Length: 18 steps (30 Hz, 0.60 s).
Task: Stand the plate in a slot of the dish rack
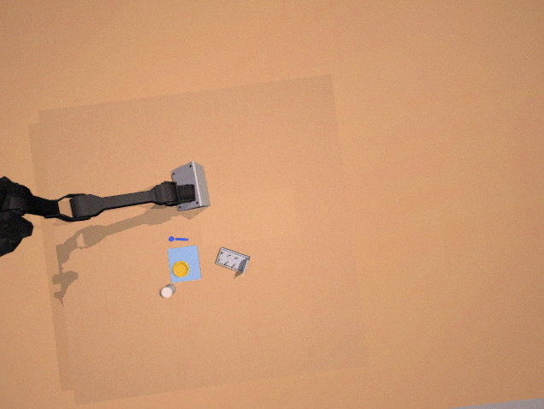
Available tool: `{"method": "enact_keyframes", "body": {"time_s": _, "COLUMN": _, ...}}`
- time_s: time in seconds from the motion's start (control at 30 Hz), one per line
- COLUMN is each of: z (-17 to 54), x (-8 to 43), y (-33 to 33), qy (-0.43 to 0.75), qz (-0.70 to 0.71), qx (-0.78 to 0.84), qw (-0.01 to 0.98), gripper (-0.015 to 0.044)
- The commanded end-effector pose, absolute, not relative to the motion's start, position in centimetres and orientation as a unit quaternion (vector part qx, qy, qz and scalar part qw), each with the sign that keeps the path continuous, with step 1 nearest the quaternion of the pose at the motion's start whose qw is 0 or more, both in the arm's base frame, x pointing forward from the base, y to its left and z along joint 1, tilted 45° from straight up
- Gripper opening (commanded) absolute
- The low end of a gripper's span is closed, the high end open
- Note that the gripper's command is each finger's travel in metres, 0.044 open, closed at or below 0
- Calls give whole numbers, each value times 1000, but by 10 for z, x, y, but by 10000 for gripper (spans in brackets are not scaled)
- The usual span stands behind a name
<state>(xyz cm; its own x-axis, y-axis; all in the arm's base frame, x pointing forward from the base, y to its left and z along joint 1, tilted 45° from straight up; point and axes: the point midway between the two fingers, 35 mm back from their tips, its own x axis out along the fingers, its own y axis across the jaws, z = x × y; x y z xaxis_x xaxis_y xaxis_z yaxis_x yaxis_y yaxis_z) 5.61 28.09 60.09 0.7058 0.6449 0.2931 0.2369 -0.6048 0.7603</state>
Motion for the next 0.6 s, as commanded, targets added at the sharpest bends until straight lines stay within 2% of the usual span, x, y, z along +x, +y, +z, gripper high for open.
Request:
{"method": "enact_keyframes", "body": {"time_s": 0.0, "z": 587, "x": 66, "y": 293, "qy": 239, "qz": 282, "qx": 830, "qw": 419, "gripper": 400}}
{"method": "enact_keyframes", "body": {"time_s": 0.57, "z": 520, "x": 133, "y": 329, "qy": 156, "qz": 236, "qx": 701, "qw": 655, "gripper": 400}}
